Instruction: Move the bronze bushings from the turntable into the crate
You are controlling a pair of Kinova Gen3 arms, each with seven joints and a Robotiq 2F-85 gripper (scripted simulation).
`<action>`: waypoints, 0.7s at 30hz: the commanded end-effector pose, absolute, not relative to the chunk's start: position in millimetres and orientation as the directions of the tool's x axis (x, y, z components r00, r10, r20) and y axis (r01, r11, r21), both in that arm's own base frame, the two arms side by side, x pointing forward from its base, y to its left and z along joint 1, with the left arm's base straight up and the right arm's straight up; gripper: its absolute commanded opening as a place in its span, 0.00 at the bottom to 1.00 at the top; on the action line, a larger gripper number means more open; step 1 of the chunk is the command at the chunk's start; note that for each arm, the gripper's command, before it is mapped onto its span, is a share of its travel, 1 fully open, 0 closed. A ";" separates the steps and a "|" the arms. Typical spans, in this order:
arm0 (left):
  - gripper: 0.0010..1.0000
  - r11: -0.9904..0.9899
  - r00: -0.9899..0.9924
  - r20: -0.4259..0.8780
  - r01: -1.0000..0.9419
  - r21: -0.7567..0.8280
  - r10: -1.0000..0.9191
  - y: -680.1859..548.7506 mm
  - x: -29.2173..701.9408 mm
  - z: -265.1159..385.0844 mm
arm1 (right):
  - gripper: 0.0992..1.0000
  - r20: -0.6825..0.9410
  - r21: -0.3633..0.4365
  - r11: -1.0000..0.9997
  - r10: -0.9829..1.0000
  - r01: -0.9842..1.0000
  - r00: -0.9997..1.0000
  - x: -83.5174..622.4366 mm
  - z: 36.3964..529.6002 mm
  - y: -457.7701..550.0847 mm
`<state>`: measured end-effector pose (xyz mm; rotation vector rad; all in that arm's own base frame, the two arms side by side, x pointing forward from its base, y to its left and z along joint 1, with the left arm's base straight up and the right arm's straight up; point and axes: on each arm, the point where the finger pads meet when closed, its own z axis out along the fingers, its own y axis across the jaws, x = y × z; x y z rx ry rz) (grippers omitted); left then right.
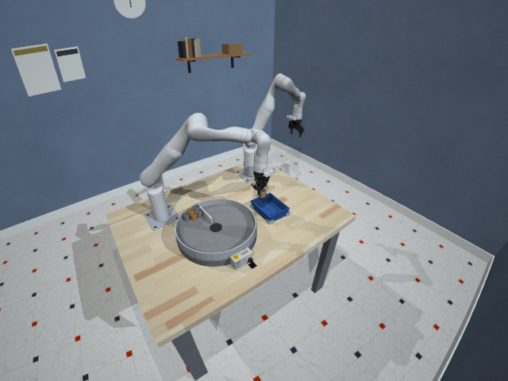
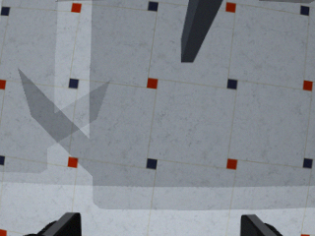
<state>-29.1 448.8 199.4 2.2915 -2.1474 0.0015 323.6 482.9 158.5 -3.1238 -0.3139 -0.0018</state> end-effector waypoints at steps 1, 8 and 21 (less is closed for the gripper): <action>1.00 -0.065 0.065 0.000 -0.998 0.000 -0.998 449.1 -29.2 200.0 | 0.00 0.002 -0.002 -0.980 0.199 0.199 0.980 327.8 159.9 495.7; 1.00 -0.065 0.065 0.000 -0.998 0.000 -0.998 449.1 -29.2 200.0 | 0.00 0.002 -0.002 -0.980 0.199 0.199 0.980 331.4 159.9 507.8; 1.00 -0.065 0.065 0.000 -0.998 0.000 -0.998 449.1 -29.2 200.0 | 0.00 0.002 -0.002 -0.980 0.199 0.199 0.980 336.4 160.0 524.4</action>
